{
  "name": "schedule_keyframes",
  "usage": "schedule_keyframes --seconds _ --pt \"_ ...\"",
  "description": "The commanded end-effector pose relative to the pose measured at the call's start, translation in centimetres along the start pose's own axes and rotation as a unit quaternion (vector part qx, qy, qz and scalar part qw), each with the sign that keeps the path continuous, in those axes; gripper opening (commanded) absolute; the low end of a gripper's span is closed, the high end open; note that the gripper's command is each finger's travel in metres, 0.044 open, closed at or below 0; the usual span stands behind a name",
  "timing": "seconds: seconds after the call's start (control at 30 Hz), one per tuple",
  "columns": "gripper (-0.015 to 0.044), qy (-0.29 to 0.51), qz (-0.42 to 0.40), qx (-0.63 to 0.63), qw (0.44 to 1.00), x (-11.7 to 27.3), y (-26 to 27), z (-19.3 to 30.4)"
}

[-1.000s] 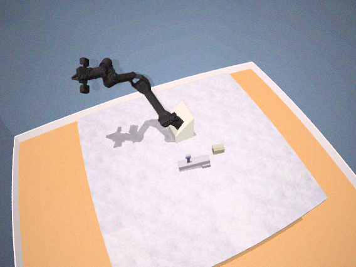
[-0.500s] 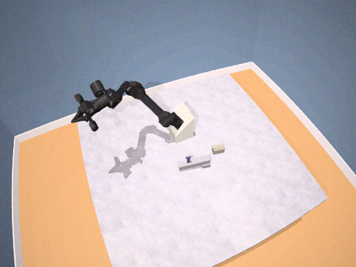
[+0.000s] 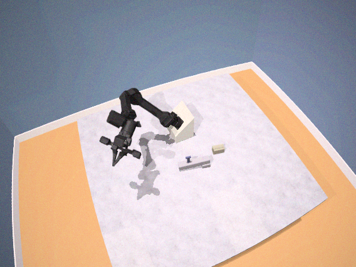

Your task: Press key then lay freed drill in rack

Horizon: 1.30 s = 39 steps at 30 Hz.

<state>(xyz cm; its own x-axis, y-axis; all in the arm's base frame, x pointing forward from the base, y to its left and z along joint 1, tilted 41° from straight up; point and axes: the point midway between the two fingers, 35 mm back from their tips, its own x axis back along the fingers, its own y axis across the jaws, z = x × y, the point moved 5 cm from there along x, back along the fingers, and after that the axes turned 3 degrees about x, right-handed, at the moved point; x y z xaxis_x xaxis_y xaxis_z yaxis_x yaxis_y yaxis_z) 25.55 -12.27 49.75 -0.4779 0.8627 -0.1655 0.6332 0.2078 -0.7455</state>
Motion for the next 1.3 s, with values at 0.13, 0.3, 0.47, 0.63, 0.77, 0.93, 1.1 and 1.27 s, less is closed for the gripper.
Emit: schedule_keyframes --seconds 0.13,0.3,0.47,0.63,0.77,0.93,1.1,1.27 --pt "0.0 0.054 -0.164 -0.008 0.985 0.3 12.4 1.9" --pt "0.0 0.118 -0.248 -0.007 0.961 2.3 19.1 4.4" --pt "0.0 0.208 -0.312 0.004 0.927 5.5 24.9 8.1" --pt "0.0 0.31 -0.337 0.03 0.888 9.3 28.8 12.3" --pt "0.0 0.402 -0.323 0.065 0.854 12.8 30.5 16.3" --pt "0.0 0.471 -0.283 0.102 0.829 15.6 30.7 19.4" --pt "0.0 0.471 -0.283 0.102 0.829 15.6 30.7 19.4" --pt "0.0 0.468 -0.284 0.101 0.831 15.2 30.8 19.5"
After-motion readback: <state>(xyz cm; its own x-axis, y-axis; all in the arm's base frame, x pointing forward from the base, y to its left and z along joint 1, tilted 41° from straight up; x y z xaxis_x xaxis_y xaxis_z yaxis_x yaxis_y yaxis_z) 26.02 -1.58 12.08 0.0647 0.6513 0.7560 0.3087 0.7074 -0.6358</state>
